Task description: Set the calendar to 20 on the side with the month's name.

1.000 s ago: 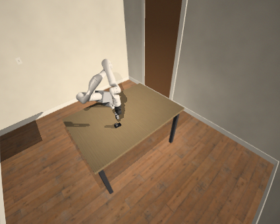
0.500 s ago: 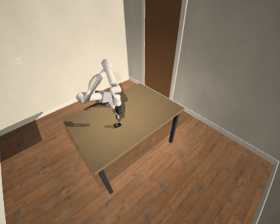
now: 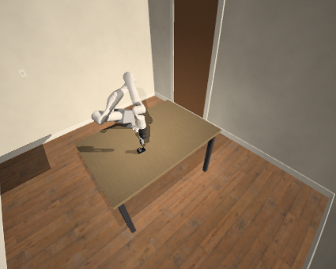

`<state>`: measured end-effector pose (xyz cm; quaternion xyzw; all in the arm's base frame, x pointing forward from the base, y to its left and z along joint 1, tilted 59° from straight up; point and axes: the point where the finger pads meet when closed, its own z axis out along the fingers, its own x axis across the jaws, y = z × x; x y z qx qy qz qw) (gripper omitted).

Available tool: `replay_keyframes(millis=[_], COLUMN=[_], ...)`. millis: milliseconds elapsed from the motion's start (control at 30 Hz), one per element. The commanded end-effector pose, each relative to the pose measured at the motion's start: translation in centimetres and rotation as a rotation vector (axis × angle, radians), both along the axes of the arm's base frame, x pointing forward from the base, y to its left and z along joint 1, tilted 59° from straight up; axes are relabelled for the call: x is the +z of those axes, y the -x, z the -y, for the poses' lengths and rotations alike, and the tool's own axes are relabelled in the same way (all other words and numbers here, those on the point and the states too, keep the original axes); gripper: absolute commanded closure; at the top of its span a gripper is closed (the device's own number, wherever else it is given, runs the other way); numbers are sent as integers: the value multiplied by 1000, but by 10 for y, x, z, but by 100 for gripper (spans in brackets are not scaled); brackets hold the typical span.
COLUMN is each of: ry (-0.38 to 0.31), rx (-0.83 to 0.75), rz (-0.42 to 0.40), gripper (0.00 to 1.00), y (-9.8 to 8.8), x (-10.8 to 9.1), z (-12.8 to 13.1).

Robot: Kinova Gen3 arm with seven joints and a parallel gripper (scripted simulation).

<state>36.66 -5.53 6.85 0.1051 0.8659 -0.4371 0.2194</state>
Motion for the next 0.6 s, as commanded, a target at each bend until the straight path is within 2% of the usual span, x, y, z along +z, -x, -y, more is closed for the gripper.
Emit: replay_keyframes(millis=[0,200,567], ry=[4,4,4], rx=[-10,-10,-10], rz=[-1,-1,-1], gripper=[43,43,43], y=[-1,-6,-11], x=[-4,-14,-22], z=[11,26,38])
